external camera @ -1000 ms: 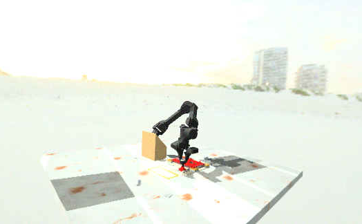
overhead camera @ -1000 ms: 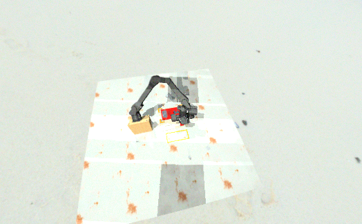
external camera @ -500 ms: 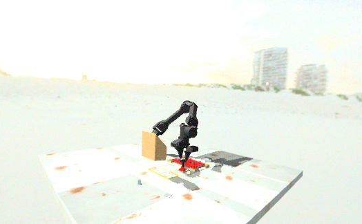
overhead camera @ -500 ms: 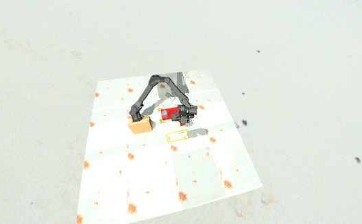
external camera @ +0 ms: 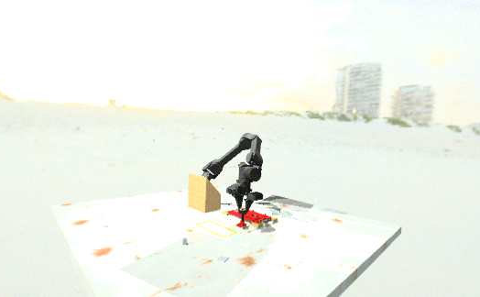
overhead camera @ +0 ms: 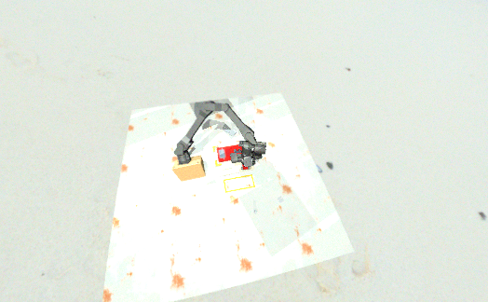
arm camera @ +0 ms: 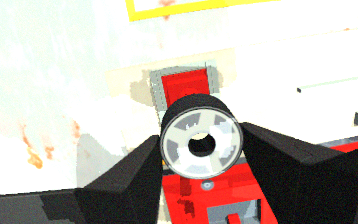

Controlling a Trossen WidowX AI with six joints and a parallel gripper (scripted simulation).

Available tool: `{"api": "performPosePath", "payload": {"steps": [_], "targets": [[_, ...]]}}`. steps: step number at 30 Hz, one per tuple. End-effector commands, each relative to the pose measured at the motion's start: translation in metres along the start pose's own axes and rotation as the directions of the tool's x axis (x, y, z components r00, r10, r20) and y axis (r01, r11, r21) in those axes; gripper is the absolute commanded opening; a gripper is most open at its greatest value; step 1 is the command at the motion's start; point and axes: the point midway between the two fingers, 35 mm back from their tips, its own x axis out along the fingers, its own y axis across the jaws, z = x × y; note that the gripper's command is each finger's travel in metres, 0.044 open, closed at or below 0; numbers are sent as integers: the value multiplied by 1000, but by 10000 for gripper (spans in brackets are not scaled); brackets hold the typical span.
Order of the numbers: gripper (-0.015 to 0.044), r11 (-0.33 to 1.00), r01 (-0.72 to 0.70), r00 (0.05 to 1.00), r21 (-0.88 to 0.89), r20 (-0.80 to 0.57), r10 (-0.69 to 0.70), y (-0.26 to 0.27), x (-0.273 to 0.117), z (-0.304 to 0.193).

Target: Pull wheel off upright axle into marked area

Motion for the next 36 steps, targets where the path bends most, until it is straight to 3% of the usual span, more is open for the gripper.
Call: {"api": "performPosePath", "payload": {"steps": [1, 8, 28, 36], "targets": [[0, 1000, -1, 1000, -4, 5, 2, 1, -6, 1], [0, 1000, -2, 1000, -4, 6, 2, -4, -38, -1], [0, 1000, -1, 1000, -2, 14, 1, -57, -40, 104], [0, 1000, -1, 1000, -3, 13, 1, -59, -27, 108]]}}
